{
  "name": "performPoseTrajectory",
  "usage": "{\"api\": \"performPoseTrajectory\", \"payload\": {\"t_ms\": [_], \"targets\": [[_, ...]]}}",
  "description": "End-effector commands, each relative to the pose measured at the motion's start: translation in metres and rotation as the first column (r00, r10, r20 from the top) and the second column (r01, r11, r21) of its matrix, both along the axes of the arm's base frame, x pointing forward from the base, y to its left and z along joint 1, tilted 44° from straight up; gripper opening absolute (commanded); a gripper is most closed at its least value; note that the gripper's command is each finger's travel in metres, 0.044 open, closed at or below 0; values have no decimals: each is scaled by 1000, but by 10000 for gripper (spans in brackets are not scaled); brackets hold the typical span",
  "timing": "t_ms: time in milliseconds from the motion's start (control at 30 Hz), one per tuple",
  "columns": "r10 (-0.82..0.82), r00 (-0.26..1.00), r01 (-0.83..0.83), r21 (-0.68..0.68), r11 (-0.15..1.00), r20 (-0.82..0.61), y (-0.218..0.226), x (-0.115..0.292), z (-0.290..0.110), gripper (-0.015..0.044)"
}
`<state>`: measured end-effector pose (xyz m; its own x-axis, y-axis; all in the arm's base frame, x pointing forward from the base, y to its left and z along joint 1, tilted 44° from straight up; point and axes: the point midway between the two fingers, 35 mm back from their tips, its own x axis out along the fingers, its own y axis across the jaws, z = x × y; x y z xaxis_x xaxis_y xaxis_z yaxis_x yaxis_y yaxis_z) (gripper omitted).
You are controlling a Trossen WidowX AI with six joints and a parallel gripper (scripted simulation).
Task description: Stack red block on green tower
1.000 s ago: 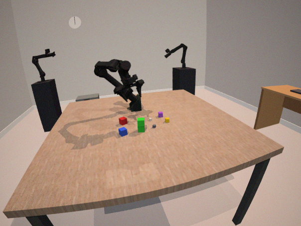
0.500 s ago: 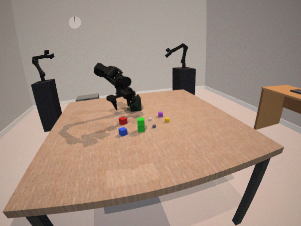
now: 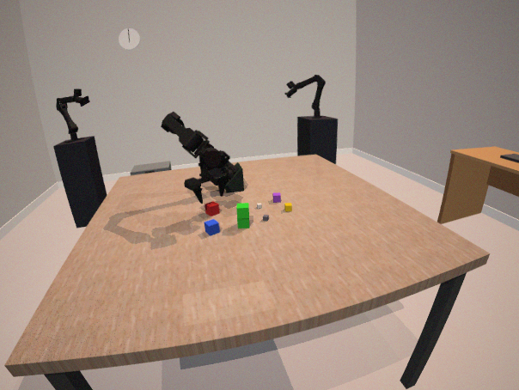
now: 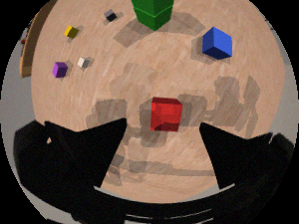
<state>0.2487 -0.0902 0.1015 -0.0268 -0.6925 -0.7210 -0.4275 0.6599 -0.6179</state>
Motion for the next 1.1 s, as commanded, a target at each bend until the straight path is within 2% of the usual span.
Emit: {"api": "performPoseTrajectory", "payload": {"t_ms": [0, 1067], "targets": [[5, 1000, -5, -6, 1000, 5, -3, 0, -1, 440], [5, 1000, -5, -8, 1000, 5, -37, -1, -35, 440]]}}
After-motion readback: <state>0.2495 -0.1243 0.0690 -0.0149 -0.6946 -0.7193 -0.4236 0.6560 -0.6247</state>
